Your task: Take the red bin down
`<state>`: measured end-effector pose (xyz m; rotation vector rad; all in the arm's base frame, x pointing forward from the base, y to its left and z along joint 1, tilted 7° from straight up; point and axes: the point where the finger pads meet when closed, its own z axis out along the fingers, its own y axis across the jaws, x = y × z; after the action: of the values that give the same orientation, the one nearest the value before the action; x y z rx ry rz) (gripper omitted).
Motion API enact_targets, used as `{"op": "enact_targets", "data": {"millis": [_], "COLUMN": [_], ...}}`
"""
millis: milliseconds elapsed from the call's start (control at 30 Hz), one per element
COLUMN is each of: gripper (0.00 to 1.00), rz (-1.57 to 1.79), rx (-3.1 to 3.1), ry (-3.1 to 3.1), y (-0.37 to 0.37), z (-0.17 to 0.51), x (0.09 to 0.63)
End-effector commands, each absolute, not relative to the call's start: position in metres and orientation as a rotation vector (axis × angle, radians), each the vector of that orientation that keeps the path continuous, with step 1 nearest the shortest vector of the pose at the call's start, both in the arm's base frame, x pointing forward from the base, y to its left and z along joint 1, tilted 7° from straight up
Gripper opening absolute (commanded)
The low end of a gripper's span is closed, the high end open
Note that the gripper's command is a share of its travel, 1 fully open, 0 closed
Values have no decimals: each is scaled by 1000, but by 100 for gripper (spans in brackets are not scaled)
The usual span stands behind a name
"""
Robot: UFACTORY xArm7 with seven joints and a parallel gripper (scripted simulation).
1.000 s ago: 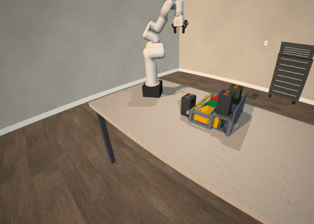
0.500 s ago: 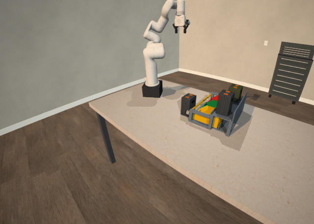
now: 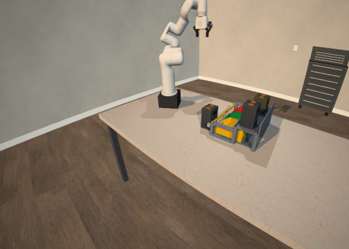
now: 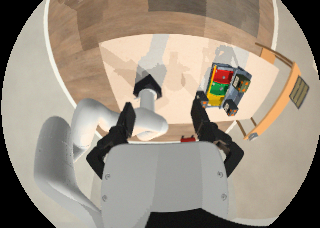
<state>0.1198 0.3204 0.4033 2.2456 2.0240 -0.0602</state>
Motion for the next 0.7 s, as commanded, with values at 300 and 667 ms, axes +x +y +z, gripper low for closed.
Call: {"op": "enact_targets", "data": {"millis": [300,667], "gripper": [100,100], "rz": [-56,-56], "rx": [2248,2247], "ry": [2025,2025], "y": [298,264], "z": [408,413], "x": [143,178]}}
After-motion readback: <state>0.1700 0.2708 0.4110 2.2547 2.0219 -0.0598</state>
